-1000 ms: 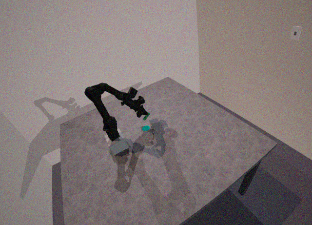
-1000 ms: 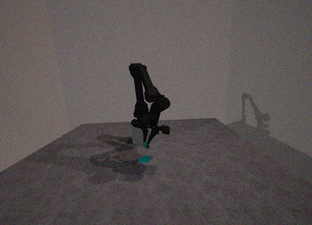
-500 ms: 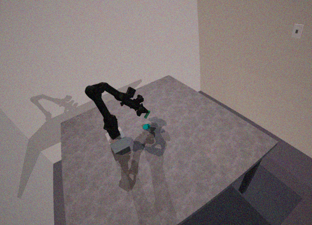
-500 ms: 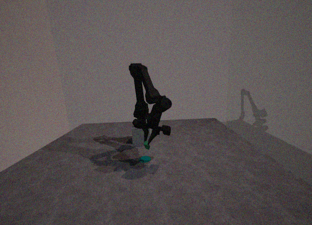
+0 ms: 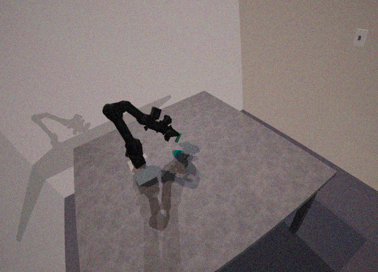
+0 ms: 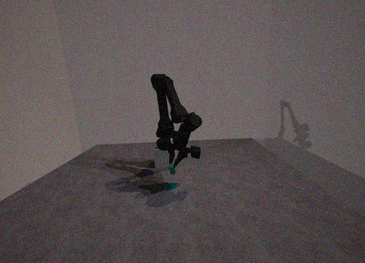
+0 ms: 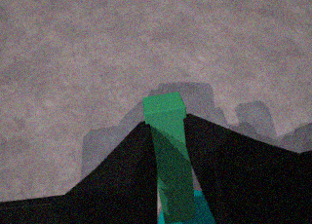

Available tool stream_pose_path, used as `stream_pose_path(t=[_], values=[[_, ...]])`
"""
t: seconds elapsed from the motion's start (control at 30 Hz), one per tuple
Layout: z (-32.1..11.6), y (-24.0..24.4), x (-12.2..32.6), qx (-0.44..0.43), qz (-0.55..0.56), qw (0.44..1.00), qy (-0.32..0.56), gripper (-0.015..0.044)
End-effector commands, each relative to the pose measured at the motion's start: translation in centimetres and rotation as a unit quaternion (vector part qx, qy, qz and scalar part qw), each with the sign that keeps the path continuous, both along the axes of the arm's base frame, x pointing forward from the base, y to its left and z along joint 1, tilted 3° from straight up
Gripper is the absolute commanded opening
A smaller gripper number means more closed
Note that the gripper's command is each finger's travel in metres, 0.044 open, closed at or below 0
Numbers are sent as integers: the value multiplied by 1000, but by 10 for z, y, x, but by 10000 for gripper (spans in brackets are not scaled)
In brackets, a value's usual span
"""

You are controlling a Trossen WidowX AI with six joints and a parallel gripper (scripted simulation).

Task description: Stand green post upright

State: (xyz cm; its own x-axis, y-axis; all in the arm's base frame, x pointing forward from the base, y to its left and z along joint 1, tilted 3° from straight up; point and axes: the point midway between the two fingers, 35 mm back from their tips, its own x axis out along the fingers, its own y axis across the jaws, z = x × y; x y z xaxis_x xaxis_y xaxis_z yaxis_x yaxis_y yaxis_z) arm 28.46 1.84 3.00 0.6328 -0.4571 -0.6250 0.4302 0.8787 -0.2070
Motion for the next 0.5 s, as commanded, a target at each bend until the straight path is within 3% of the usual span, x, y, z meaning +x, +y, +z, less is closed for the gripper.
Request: stream_pose_path(t=[0.0,0.47], values=[[-1,-1,-4,-6,-2,1000,-11,23],[3,2,-9,-22,1,998,-54,23]])
